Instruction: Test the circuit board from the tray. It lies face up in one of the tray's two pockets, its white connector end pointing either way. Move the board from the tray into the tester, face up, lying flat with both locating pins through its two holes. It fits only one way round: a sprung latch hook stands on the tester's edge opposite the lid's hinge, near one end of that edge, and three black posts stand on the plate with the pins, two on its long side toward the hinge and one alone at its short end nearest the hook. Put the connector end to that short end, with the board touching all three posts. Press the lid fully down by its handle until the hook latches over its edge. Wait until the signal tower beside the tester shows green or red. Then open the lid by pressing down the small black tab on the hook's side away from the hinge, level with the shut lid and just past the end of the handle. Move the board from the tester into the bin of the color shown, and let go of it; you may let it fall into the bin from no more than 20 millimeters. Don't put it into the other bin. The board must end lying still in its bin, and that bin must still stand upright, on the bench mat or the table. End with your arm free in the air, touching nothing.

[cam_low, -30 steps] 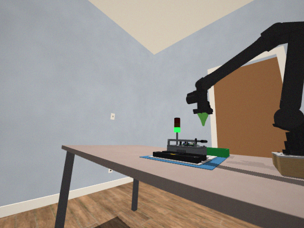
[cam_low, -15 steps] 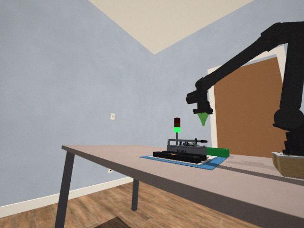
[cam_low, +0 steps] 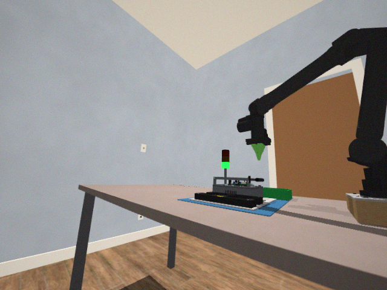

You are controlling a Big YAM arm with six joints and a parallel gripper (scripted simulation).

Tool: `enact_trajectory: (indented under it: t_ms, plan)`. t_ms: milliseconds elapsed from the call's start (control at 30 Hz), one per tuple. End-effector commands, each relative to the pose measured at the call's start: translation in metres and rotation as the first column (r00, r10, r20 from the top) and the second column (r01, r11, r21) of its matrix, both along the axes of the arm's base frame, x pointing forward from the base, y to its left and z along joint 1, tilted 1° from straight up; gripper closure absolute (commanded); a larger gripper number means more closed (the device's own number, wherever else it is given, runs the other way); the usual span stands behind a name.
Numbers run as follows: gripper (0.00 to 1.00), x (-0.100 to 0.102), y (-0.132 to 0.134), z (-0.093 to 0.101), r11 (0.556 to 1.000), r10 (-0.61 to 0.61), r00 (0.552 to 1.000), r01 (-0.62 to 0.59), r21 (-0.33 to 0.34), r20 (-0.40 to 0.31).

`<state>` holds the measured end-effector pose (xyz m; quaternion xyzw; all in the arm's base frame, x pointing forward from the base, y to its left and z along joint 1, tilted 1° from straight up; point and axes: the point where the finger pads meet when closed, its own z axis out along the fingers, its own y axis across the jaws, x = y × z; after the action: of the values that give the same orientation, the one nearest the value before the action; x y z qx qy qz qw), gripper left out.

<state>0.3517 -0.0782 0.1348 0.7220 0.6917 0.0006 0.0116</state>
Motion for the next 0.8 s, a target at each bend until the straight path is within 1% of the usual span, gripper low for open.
enact_trajectory:
  t_ms: [0, 67, 133, 167, 367, 467, 533, 633, 767]
  plan:
    - [1.0, 0.01, 0.003, 0.021, 1.0, 0.005, 0.999, -0.004, -0.007, 0.038]
    - [1.0, 0.018, 0.001, 0.031, 1.0, 0.005, 0.998, -0.004, -0.012, 0.061]
    - [1.0, 0.018, 0.001, 0.031, 1.0, 0.005, 0.998, -0.004, -0.012, 0.061]
    - [1.0, 0.017, 0.001, 0.022, 1.0, 0.005, 0.999, -0.004, -0.006, 0.035]
    - [1.0, 0.018, 0.001, 0.039, 1.0, 0.005, 0.998, -0.004, -0.013, 0.065]
    - [1.0, 0.018, 0.002, 0.036, 1.0, 0.005, 0.999, -0.005, -0.009, 0.05]
    - [1.0, 0.01, 0.003, 0.028, 1.0, 0.005, 1.0, -0.005, -0.005, 0.027]
    - [1.0, 0.015, 0.002, 0.036, 1.0, 0.005, 0.999, -0.005, -0.008, 0.044]
    - [1.0, 0.016, 0.002, 0.037, 1.0, 0.005, 0.999, -0.005, -0.009, 0.047]
